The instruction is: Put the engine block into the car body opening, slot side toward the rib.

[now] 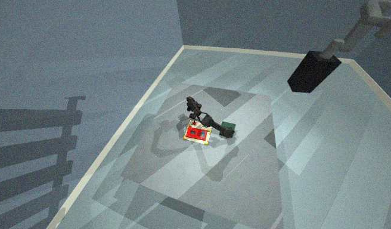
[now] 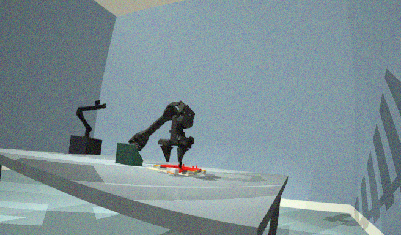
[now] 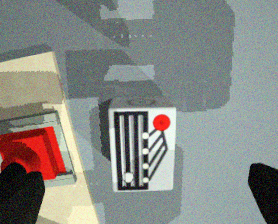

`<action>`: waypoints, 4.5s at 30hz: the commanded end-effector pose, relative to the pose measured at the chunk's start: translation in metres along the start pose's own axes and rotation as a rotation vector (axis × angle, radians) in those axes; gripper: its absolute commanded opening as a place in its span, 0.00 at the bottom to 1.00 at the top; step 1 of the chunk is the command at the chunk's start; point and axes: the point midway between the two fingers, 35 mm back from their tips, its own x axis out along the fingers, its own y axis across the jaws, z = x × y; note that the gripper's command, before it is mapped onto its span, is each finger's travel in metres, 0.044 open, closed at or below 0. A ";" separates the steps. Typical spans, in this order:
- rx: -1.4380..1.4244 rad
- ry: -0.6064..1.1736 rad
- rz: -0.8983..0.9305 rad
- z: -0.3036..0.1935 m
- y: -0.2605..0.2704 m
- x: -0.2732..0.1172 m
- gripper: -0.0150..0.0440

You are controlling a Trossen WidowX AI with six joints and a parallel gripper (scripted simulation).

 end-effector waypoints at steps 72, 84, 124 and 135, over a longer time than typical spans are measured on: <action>0.010 0.007 0.004 0.003 -0.002 -0.055 0.25; 0.009 0.008 0.005 -0.002 0.000 -0.086 0.25; -0.111 0.003 -0.007 -0.009 0.119 -0.041 0.25; -0.145 0.004 0.000 -0.021 0.149 -0.027 0.25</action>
